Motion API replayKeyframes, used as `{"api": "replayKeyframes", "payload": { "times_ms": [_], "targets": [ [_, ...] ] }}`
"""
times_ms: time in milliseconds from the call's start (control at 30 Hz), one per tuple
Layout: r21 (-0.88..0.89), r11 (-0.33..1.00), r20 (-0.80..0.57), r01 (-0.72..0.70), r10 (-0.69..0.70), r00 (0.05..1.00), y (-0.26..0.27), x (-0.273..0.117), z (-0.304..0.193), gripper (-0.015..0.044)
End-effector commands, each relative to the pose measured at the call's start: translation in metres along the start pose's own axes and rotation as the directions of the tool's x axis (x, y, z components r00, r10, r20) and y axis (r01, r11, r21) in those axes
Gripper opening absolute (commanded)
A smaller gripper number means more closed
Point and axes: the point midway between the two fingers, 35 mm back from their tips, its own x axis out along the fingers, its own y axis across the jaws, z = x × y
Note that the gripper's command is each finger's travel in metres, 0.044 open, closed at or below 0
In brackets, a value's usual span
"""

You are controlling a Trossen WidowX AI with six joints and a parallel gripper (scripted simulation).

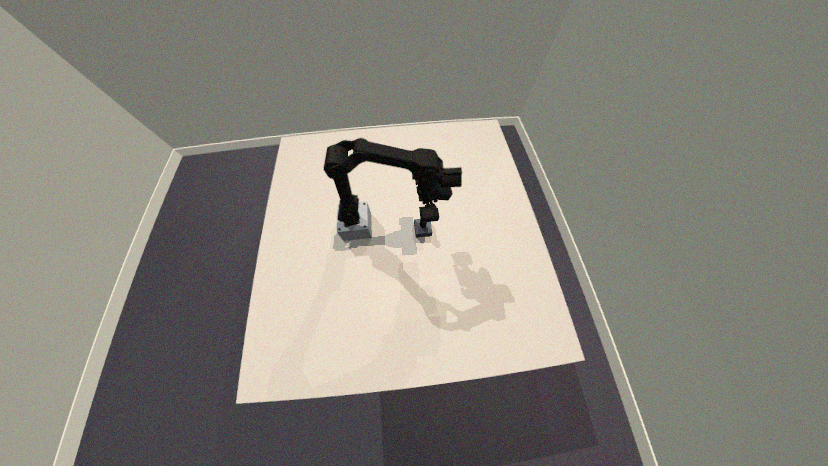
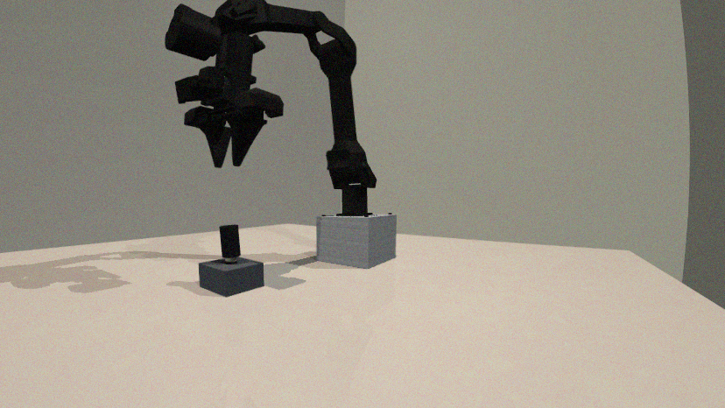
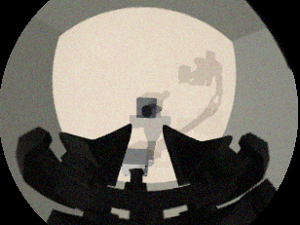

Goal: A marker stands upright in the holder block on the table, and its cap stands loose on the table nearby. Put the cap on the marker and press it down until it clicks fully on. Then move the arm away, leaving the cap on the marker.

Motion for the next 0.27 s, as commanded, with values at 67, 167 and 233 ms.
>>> {"api": "replayKeyframes", "payload": {
  "times_ms": [67, 167, 233],
  "targets": [
    [0.004, 1.000, -0.005, 0.000, 0.000, 1.000, 0.0001, 0.0005, -0.0003, 0.0368],
    [0.004, 1.000, -0.005, 0.000, 0.000, 1.000, 0.0001, 0.0005, -0.0003, 0.0440],
    [0.004, 1.000, -0.005, 0.000, 0.000, 1.000, 0.0001, 0.0005, -0.0003, 0.0440]
  ]
}}
